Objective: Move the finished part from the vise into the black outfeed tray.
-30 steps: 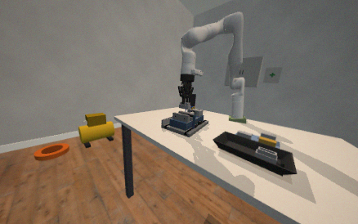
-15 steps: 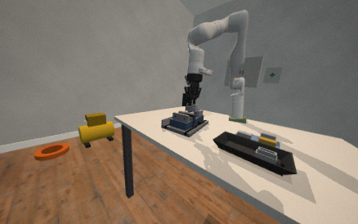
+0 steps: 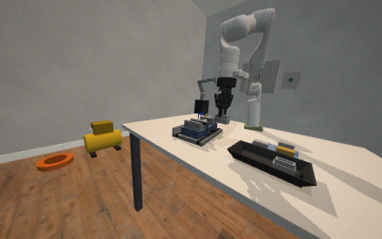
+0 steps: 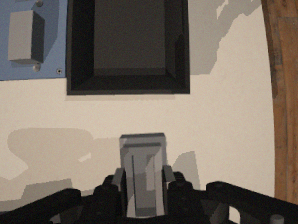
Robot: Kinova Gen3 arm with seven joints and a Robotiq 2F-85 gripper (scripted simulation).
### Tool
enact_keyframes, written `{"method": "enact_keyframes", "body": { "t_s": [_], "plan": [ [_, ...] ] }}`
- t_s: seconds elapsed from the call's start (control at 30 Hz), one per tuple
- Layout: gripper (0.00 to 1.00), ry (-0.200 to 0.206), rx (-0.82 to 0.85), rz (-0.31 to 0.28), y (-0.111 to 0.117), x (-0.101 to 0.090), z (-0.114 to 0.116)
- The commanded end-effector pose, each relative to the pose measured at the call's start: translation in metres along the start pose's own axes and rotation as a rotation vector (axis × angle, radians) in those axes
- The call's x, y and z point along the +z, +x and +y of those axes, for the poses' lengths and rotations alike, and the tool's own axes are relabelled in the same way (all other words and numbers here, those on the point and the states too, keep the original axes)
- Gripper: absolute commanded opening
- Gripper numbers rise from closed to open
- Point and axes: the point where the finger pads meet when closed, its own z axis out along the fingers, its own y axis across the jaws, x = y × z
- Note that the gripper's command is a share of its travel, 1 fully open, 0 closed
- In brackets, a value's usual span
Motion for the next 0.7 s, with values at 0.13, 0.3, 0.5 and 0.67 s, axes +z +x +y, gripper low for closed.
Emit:
{"method": "enact_keyframes", "body": {
  "t_s": [0.13,0.3,0.5,0.67],
  "plan": [
    [0.00,-0.003,-0.005,-0.002,0.061,-0.001,-0.003],
    [0.00,-0.003,0.007,-0.002,0.080,-0.001,-0.005],
    [0.00,-0.003,0.025,-0.004,0.109,-0.001,-0.010],
    [0.00,-0.004,0.035,-0.005,0.124,-0.001,-0.014]
  ]
}}
